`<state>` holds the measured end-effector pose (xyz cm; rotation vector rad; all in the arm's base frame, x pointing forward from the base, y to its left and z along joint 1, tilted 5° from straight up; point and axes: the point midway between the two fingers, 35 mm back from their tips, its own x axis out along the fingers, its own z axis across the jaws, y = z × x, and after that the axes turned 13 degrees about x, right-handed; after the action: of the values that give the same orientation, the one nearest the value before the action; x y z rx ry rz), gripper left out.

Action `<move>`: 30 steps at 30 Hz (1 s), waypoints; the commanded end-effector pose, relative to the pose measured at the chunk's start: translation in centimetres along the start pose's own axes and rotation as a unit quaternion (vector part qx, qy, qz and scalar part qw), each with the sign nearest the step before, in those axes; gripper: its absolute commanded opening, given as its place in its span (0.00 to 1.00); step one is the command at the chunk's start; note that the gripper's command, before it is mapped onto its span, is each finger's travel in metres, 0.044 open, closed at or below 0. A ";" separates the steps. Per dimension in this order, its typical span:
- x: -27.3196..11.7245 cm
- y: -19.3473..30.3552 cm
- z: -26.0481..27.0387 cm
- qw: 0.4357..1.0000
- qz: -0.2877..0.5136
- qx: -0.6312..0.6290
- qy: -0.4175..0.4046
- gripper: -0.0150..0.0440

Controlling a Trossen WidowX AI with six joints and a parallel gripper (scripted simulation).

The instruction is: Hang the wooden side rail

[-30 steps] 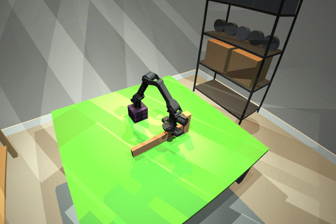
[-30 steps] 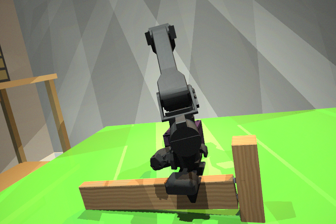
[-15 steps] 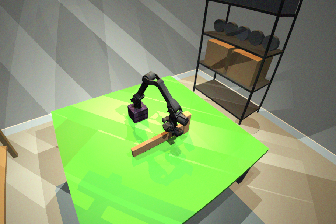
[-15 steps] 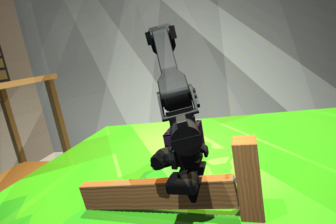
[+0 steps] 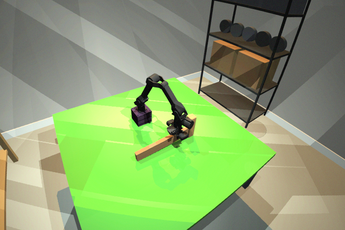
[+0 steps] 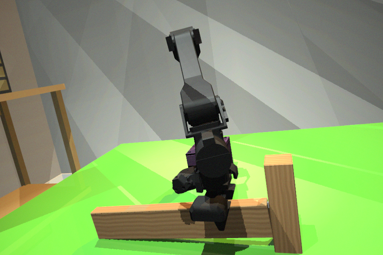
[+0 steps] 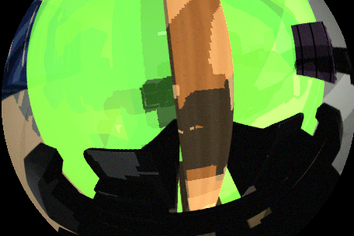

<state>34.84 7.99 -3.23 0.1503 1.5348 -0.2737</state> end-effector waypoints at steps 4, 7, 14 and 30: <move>-0.2 0.2 0.2 1.000 0.004 0.001 -0.005 0.25; -0.1 0.2 0.2 1.000 0.004 0.001 -0.005 0.25; 0.0 0.2 0.2 1.000 0.004 0.001 -0.005 0.25; 0.3 0.2 0.2 1.000 0.004 0.001 -0.005 0.25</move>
<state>34.89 8.00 -3.72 0.1505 1.5334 -0.2766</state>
